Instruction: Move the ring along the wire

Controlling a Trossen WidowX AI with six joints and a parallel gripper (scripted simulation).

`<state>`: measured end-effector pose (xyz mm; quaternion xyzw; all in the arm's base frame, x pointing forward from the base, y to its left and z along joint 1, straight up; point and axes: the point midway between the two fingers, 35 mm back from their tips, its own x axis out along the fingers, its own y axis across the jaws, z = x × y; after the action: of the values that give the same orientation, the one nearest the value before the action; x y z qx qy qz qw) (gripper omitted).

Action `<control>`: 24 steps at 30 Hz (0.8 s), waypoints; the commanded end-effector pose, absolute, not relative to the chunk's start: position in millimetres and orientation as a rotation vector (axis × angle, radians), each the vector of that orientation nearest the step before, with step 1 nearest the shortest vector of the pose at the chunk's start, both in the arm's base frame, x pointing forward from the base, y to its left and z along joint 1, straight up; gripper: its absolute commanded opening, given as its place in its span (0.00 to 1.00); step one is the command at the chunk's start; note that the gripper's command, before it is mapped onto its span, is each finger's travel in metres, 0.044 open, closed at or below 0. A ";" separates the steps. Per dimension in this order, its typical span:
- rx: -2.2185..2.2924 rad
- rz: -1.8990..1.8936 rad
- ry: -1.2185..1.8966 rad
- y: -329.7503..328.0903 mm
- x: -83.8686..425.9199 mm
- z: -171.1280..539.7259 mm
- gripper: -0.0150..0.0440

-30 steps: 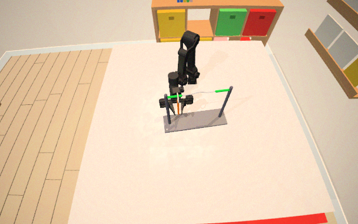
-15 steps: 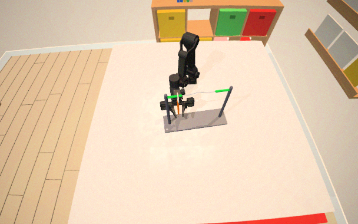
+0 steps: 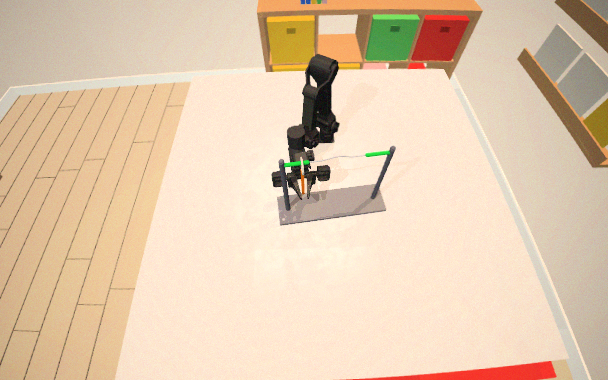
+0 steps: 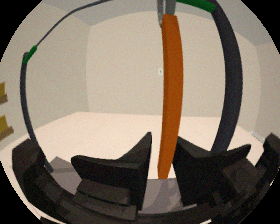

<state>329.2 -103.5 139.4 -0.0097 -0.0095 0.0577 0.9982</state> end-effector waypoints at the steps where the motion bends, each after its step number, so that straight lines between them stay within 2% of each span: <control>1: -0.019 0.116 -0.019 -103.5 329.2 139.4 0.29; 2: -0.019 0.116 -0.019 -103.5 329.2 139.4 0.28; 8: -0.019 0.116 -0.019 -103.5 329.2 139.4 0.01; 9: -0.019 0.116 -0.019 -103.5 329.2 139.4 0.00; 24: -0.014 0.114 -0.019 -104.7 329.4 153.2 0.00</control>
<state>329.0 -104.1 148.3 -0.0085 -0.0083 0.0568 0.9983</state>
